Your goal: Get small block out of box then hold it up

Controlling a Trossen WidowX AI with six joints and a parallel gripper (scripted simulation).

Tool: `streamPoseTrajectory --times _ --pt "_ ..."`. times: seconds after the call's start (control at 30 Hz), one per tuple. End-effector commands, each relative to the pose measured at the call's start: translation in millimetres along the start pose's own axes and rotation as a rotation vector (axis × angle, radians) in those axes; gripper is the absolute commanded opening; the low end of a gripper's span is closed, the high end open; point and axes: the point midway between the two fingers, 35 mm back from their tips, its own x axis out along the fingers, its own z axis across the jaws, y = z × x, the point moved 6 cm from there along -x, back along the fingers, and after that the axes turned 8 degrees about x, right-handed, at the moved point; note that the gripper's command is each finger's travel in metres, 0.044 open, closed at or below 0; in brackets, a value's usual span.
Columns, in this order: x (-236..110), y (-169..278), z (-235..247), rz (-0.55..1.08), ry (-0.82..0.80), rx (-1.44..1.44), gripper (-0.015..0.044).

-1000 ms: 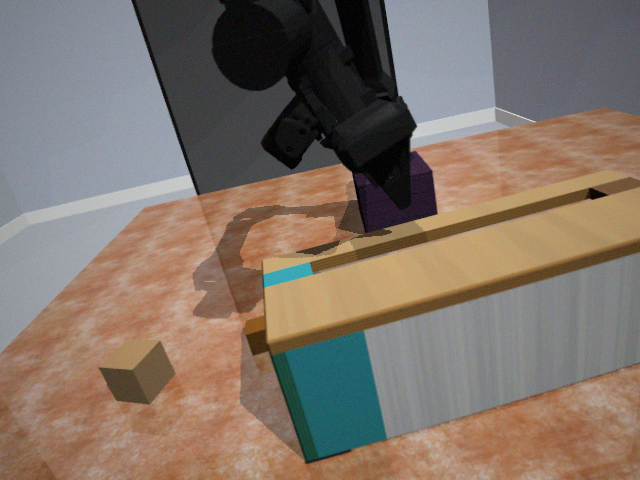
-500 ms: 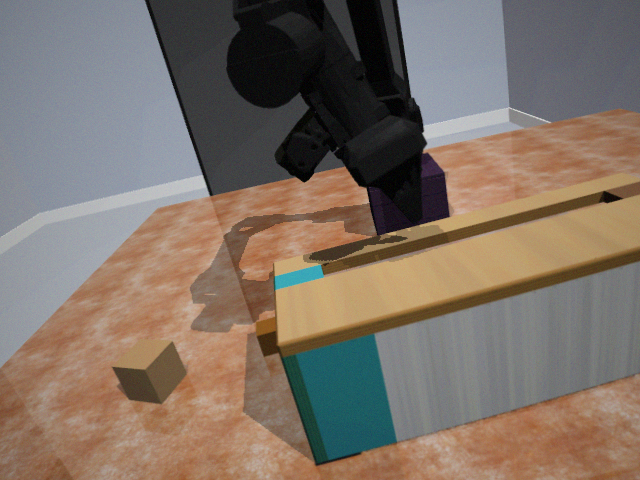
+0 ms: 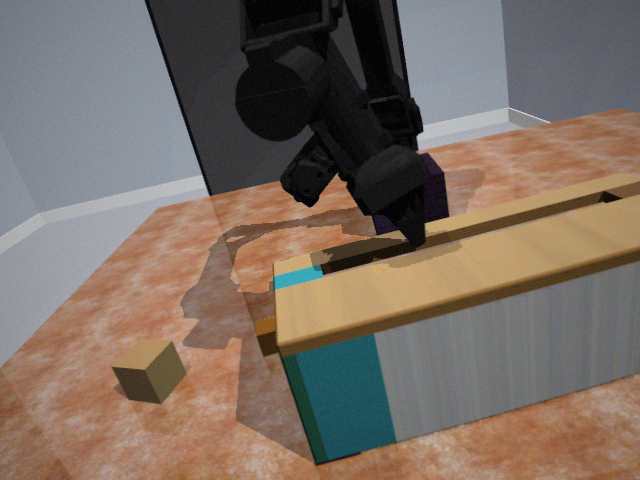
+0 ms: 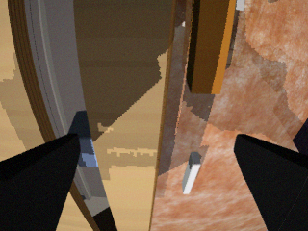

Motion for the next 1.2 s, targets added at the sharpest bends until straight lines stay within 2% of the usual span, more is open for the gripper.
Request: streamPoseTrajectory --times 0.0,0.77,0.87,1.17 --pt "12.2 -3.3 -1.1 0.009 0.015 0.011 0.0400" --pt "43.8 -13.3 -1.7 0.009 0.015 0.011 0.0400" --pt "36.4 -11.9 0.3 0.001 0.002 0.001 0.0400" --pt "44.8 9.0 -2.6 0.003 0.004 0.001 0.0400"
